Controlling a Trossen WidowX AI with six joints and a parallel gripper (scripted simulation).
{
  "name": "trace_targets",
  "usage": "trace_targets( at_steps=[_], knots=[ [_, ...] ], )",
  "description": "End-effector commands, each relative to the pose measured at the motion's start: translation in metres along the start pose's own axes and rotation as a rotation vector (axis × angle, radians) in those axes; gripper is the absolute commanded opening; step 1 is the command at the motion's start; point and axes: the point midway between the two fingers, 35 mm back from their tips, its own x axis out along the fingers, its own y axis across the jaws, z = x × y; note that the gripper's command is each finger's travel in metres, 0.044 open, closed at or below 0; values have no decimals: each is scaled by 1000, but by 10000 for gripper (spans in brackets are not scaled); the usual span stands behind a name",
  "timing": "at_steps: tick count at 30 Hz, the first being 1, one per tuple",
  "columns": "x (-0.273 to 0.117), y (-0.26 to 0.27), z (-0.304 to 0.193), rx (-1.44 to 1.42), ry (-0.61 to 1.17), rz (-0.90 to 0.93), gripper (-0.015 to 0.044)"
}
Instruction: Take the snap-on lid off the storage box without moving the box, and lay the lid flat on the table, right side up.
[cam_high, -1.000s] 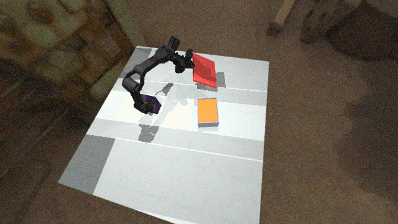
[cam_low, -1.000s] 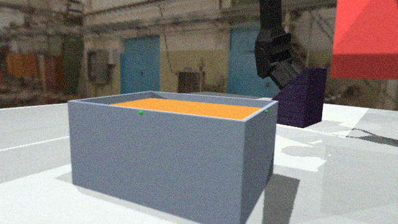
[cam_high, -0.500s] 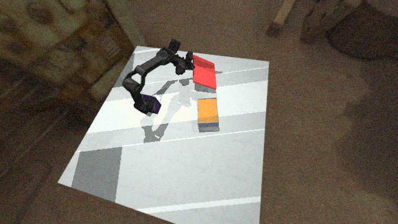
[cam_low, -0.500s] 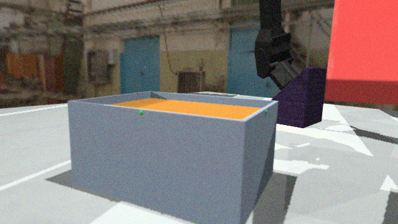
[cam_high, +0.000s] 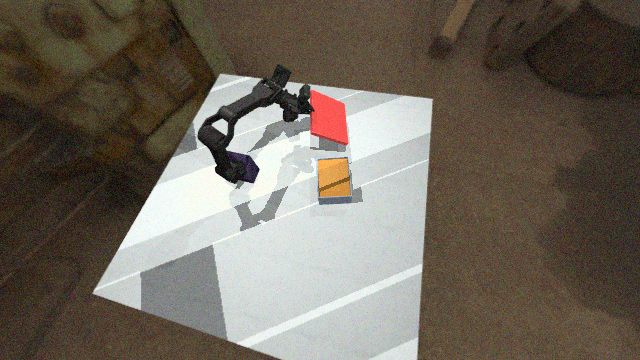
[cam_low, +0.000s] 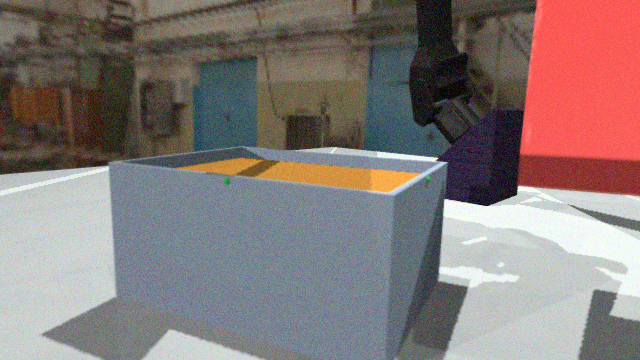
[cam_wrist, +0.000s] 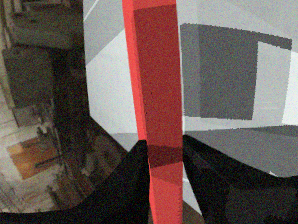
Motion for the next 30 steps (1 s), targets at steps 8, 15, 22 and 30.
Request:
trace_targets(
  at_steps=[8,15,22,30],
  knots=[
    [7,-8,0,-7,-6,1,0],
    [10,-13,0,-7,-6,1,0],
    [14,-17,1,-7,-6,2,0],
    [18,-22,1,-7,-6,2,0]
  ],
)
